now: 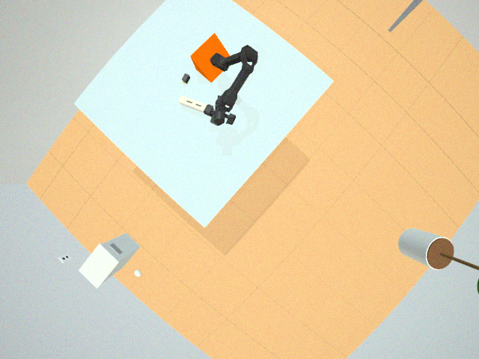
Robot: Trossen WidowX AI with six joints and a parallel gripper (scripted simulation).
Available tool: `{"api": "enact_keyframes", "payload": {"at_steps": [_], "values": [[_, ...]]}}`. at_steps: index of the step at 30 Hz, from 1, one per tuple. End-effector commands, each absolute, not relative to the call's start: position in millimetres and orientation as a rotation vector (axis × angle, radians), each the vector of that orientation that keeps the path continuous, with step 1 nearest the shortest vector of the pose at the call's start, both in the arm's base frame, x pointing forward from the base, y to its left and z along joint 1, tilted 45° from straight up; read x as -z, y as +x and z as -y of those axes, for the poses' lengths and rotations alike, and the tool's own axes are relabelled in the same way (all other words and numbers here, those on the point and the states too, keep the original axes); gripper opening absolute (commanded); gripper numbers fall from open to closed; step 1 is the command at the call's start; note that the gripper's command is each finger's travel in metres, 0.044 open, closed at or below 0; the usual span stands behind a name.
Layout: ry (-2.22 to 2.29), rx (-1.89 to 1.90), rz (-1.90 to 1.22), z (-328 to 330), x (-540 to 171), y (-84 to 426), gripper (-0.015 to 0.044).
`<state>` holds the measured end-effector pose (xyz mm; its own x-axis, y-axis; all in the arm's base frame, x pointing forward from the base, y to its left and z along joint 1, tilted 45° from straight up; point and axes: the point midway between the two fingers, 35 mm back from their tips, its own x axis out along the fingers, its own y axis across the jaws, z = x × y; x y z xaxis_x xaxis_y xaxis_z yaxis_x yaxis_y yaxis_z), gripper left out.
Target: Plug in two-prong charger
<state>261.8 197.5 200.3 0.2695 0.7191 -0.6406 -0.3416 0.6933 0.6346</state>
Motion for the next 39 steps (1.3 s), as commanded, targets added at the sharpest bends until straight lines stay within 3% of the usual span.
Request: {"api": "enact_keyframes", "payload": {"at_steps": [1,39], "values": [[0.373,-0.714,-1.065,-184.4,-192.5,274.9,0.0440],[0.238,-0.420,-1.122,-32.3,-114.7,329.2,0.0440]]}}
